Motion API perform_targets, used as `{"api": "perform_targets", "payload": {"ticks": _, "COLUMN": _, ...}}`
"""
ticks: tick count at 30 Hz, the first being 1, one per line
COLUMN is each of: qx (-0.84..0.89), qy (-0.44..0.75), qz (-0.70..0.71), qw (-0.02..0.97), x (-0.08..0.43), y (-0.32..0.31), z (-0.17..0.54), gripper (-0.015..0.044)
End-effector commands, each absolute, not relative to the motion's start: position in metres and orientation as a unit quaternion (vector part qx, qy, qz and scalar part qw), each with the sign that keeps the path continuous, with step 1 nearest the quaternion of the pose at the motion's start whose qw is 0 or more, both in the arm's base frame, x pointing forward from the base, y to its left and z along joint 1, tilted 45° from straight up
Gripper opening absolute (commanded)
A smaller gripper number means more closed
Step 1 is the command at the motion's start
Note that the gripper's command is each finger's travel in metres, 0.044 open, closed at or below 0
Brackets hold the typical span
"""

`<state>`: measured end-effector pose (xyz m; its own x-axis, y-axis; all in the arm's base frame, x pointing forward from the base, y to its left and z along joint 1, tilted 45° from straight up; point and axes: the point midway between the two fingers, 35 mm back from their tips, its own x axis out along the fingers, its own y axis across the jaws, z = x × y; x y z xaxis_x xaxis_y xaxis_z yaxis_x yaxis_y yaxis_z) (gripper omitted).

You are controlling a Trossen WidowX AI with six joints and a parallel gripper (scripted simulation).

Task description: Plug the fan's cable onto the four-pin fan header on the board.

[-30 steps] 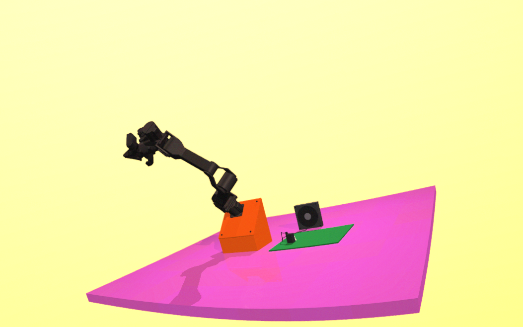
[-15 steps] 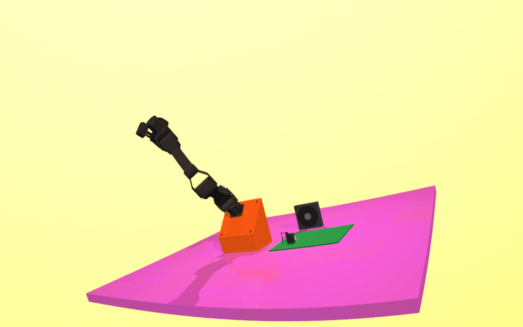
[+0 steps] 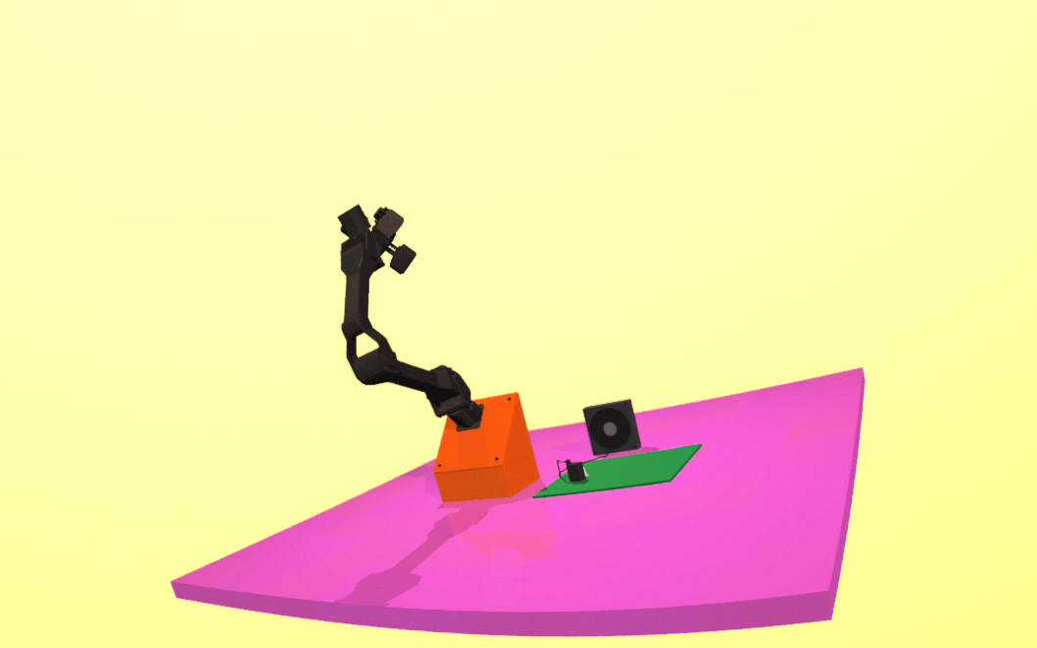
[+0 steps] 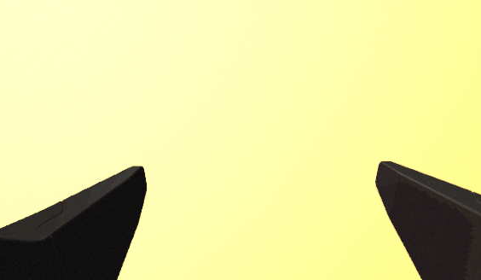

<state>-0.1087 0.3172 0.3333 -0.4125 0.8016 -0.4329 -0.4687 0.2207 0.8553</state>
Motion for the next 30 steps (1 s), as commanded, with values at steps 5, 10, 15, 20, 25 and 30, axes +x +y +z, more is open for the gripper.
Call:
{"api": "perform_targets", "payload": {"ticks": 5, "qx": 0.137, "qy": 0.553, "qz": 0.460, "qw": 0.681, "x": 0.001, "y": 0.346, "z": 0.266, "gripper": 0.0440}}
{"api": "perform_targets", "payload": {"ticks": 10, "qx": 0.121, "qy": 0.538, "qz": 0.351, "qw": 0.757, "x": 0.074, "y": 0.337, "z": 0.226, "gripper": 0.0440}}
{"api": "perform_targets", "payload": {"ticks": 15, "qx": 0.087, "qy": 0.533, "qz": 0.220, "qw": 0.813, "x": 0.143, "y": 0.307, "z": 0.182, "gripper": 0.0440}}
{"api": "perform_targets", "payload": {"ticks": 20, "qx": 0.044, "qy": 0.533, "qz": 0.085, "qw": 0.841, "x": 0.200, "y": 0.257, "z": 0.142, "gripper": 0.0440}}
{"api": "perform_targets", "payload": {"ticks": 25, "qx": -0.013, "qy": 0.542, "qz": -0.056, "qw": 0.838, "x": 0.244, "y": 0.189, "z": 0.105, "gripper": 0.0440}}
{"api": "perform_targets", "payload": {"ticks": 30, "qx": -0.076, "qy": 0.562, "qz": -0.186, "qw": 0.802, "x": 0.266, "y": 0.112, "z": 0.077, "gripper": 0.0440}}
